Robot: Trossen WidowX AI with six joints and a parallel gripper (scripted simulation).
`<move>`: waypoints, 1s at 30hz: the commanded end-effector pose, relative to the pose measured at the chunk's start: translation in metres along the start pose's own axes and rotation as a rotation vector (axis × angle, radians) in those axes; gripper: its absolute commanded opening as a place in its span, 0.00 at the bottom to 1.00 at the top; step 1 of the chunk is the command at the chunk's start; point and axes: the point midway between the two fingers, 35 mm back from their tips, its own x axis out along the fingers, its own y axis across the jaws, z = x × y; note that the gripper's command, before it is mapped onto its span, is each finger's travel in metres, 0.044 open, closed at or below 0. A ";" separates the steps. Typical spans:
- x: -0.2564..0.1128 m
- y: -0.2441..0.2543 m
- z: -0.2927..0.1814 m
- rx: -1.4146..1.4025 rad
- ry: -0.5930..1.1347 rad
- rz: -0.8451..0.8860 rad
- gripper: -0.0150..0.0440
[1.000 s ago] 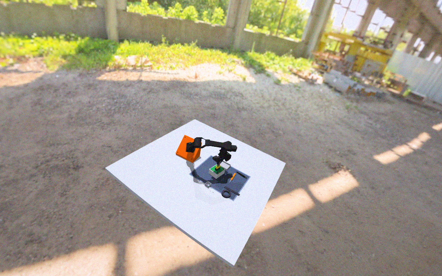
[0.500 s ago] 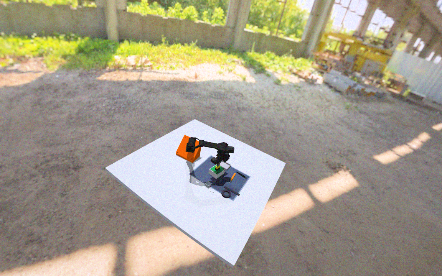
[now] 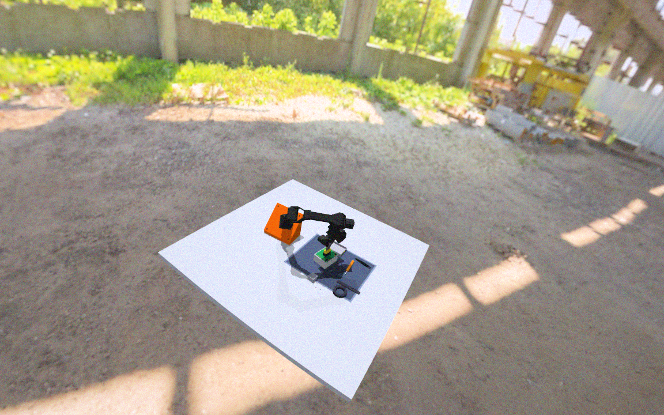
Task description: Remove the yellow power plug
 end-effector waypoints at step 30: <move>0.023 0.003 0.001 -0.019 -0.039 0.017 0.68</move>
